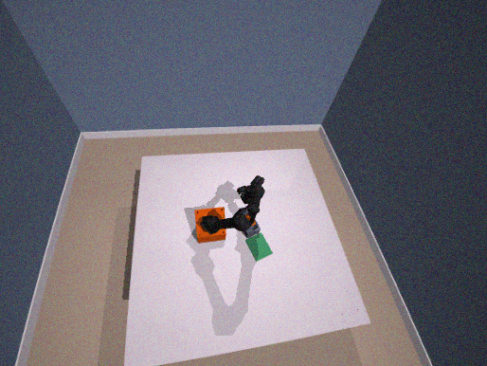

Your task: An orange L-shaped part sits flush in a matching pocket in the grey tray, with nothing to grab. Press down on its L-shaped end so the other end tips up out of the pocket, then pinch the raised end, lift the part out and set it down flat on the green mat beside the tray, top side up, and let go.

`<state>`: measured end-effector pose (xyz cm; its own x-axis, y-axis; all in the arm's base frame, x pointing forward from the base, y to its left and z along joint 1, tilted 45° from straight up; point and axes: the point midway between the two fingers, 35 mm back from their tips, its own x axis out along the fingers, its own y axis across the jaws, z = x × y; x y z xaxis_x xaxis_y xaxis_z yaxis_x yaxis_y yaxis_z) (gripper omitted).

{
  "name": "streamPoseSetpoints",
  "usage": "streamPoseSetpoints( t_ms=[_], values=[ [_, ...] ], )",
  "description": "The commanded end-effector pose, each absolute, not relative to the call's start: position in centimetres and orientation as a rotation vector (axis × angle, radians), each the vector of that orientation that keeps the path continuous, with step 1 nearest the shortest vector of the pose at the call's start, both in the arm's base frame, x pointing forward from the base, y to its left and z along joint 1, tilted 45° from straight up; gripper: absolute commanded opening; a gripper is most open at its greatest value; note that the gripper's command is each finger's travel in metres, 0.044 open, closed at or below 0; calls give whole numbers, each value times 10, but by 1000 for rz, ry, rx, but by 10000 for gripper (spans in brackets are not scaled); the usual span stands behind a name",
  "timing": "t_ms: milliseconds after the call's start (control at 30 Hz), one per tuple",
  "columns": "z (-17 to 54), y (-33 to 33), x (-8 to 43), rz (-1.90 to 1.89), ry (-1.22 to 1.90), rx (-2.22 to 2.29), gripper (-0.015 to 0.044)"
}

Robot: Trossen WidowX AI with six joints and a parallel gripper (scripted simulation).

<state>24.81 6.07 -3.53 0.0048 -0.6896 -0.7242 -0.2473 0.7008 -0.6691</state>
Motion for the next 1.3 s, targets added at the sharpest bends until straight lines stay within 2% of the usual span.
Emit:
streamPoseSetpoints(
  t_ms=[0,633,700,767,1133,1267],
  values=[
    [-36,60,248,-407,1569,-792,180],
    [-36,60,248,-407,1569,-792,180],
    [-34,59,249,-447,1553,-751,233],
    [-30,56,252,-535,1513,-659,280],
    [11,16,273,-1296,913,296,280],
    [17,10,275,-1381,801,429,280]
  ],
)
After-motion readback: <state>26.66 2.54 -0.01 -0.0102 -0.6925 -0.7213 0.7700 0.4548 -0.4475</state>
